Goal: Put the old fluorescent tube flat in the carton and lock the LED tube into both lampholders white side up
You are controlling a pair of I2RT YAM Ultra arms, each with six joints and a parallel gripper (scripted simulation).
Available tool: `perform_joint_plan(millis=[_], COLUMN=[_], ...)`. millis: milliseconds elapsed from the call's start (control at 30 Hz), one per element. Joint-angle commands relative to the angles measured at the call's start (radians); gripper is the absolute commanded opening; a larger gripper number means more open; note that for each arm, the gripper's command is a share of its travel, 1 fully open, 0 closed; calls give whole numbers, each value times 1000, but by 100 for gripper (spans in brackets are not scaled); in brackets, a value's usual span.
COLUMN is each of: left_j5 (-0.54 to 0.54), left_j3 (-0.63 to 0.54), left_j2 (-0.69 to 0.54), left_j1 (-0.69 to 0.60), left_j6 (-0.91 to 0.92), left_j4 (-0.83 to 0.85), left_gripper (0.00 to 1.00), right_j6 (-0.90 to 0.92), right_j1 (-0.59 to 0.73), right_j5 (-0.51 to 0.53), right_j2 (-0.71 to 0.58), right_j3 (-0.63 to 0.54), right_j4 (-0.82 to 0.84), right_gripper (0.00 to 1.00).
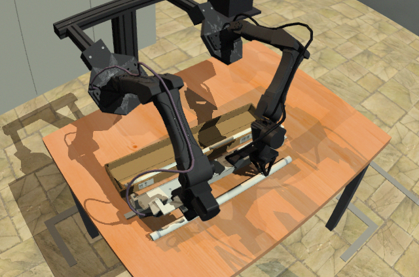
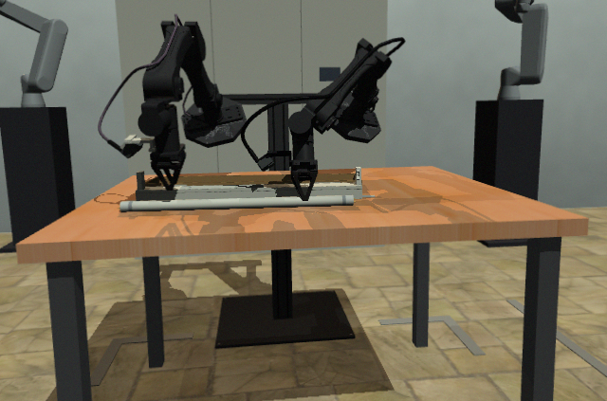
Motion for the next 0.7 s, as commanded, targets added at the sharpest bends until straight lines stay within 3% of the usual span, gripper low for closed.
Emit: perform_joint_plan(millis=[0, 233, 333, 667], left_j5=[11, 11, 11, 11], left_j3=[11, 11, 11, 11], left_j2=[-14, -14, -14, -14], left_j1=[-30, -30, -30, -30], left_j6=[0, 0, 0, 0], left_j4=[-15, -15, -15, -15], left_gripper=[11, 11, 11, 11], right_j6=[19, 62, 50, 98], right_j1=[19, 56, 57, 111], right_j5=[17, 46, 49, 87], right_j2=[-46, -158, -168, -332], right_j3=[-38, -248, -278, -575], right_j4=[68, 331, 306, 662], right_gripper=[49, 49, 49, 49])
